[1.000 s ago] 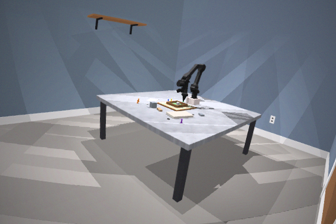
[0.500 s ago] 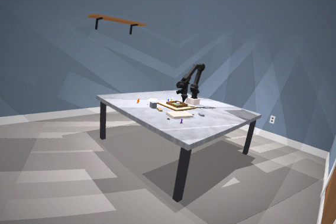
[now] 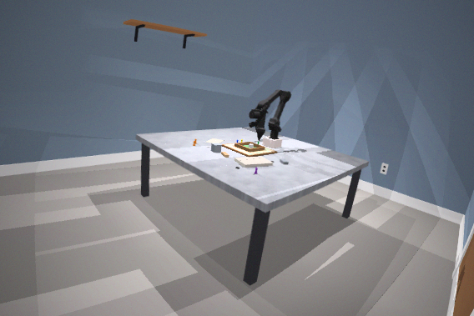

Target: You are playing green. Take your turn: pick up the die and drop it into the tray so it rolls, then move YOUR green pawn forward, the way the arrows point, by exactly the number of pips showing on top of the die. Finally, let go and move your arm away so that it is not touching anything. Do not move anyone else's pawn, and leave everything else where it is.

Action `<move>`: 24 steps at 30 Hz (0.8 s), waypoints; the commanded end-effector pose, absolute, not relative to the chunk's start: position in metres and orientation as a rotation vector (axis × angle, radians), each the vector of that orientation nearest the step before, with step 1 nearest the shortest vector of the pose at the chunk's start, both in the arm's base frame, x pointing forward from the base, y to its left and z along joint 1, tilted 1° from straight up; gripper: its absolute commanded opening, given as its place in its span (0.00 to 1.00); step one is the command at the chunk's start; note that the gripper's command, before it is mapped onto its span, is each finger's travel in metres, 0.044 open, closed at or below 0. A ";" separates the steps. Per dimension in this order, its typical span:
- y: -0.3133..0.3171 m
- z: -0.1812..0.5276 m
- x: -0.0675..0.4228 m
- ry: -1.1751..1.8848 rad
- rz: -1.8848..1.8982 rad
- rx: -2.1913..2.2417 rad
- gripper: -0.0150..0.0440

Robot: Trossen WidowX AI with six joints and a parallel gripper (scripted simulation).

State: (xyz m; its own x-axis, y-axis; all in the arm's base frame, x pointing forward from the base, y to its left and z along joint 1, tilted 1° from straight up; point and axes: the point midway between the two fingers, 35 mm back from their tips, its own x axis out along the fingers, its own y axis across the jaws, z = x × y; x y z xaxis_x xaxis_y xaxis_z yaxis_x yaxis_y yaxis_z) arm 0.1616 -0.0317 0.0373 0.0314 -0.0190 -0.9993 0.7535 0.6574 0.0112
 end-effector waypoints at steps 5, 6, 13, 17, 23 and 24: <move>-0.025 0.068 0.163 1.478 -0.521 0.513 1.00; -0.022 0.081 0.165 1.500 -0.426 0.416 1.00; -0.008 0.128 0.165 1.542 -0.090 0.073 1.00; -0.008 0.128 0.165 1.542 -0.090 0.073 1.00; -0.010 0.122 0.167 1.537 -0.137 0.118 1.00; -0.010 0.122 0.167 1.537 -0.137 0.118 1.00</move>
State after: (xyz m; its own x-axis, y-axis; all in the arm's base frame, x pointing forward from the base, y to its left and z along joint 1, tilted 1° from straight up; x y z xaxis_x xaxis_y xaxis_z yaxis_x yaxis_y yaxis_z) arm 0.1665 -0.0098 0.1222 0.0286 -0.0146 -0.9995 0.1575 0.9875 -0.0099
